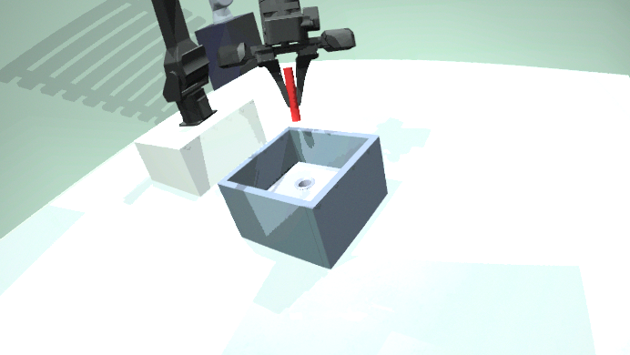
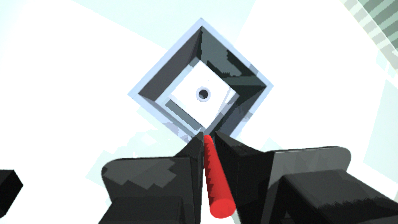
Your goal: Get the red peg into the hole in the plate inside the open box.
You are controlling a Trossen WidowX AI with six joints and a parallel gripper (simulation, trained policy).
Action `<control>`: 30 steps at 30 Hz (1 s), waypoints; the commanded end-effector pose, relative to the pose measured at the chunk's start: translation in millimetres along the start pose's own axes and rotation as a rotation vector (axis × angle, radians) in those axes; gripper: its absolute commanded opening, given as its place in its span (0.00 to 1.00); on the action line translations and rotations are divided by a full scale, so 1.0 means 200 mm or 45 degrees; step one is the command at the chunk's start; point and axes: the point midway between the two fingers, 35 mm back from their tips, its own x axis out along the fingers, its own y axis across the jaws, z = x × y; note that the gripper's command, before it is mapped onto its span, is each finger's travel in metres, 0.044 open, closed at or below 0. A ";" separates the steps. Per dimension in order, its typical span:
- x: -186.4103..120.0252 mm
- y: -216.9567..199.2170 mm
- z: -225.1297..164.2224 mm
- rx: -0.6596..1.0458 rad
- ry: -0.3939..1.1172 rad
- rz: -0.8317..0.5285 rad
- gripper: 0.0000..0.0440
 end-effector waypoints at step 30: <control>0.44 -0.05 0.26 0.103 0.109 -0.012 0.30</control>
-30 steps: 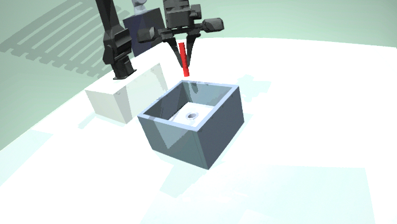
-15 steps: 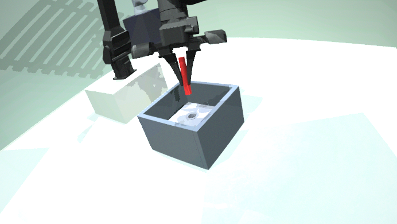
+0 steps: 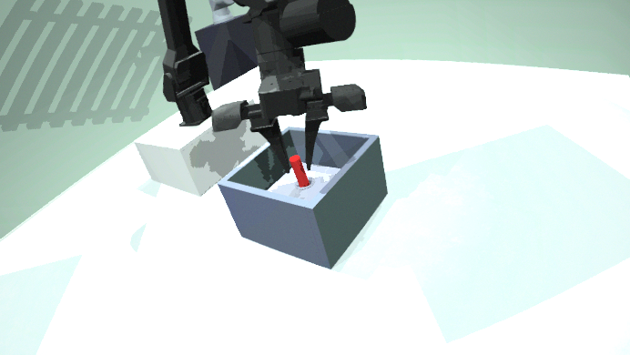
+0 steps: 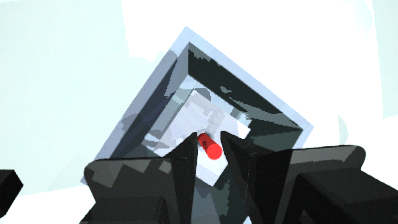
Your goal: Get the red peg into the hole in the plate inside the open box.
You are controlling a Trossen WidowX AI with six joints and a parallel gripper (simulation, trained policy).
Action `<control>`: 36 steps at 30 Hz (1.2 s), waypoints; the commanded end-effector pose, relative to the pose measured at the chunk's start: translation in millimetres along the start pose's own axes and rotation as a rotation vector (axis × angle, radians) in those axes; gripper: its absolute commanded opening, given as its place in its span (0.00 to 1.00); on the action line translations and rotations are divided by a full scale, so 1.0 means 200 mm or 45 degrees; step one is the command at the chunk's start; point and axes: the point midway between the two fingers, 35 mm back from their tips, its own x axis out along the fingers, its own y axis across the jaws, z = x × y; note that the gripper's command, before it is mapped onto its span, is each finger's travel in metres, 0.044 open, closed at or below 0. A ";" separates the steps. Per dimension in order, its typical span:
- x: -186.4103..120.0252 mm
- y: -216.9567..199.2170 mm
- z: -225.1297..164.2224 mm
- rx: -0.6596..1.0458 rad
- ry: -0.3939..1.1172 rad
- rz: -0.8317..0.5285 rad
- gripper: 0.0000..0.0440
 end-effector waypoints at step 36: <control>0.02 0.10 0.47 -0.031 -0.234 0.037 1.00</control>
